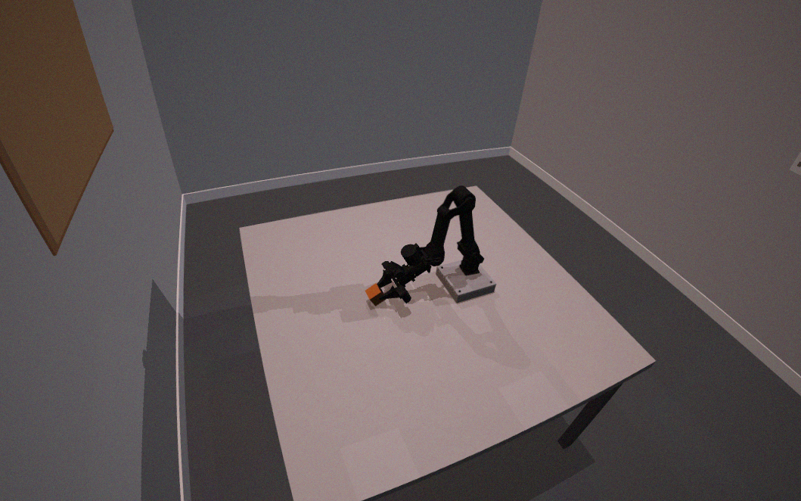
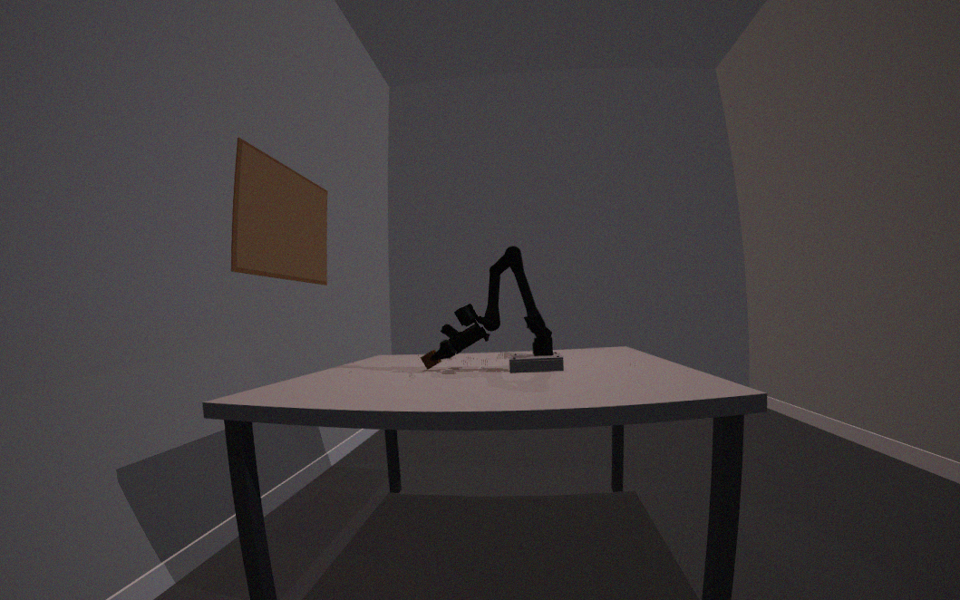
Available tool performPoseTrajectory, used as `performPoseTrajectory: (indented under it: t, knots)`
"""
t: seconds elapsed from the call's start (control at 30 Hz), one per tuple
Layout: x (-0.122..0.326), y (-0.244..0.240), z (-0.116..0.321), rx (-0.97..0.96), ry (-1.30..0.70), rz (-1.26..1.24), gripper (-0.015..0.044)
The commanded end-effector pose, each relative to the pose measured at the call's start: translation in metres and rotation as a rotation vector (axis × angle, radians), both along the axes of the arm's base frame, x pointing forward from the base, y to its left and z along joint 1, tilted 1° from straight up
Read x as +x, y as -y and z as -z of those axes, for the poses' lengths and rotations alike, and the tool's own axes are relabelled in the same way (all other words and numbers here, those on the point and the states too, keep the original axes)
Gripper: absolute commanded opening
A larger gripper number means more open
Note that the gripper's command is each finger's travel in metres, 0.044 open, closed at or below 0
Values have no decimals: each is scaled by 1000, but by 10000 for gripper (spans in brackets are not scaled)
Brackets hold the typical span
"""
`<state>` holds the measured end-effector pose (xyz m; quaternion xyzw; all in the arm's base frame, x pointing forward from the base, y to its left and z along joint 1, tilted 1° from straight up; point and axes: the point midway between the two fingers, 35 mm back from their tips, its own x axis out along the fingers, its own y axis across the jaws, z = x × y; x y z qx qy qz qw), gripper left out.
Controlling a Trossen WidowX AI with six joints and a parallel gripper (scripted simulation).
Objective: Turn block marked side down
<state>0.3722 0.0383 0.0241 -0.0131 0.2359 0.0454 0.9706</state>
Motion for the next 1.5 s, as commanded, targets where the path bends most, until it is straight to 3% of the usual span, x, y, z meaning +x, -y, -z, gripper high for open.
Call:
performPoseTrajectory:
  t: [0.0,0.37,1.47]
  knots:
    - [1,0,-1,-5,6,0,157]
    - [1,0,-1,-5,6,0,440]
    - [1,0,-1,-5,6,0,440]
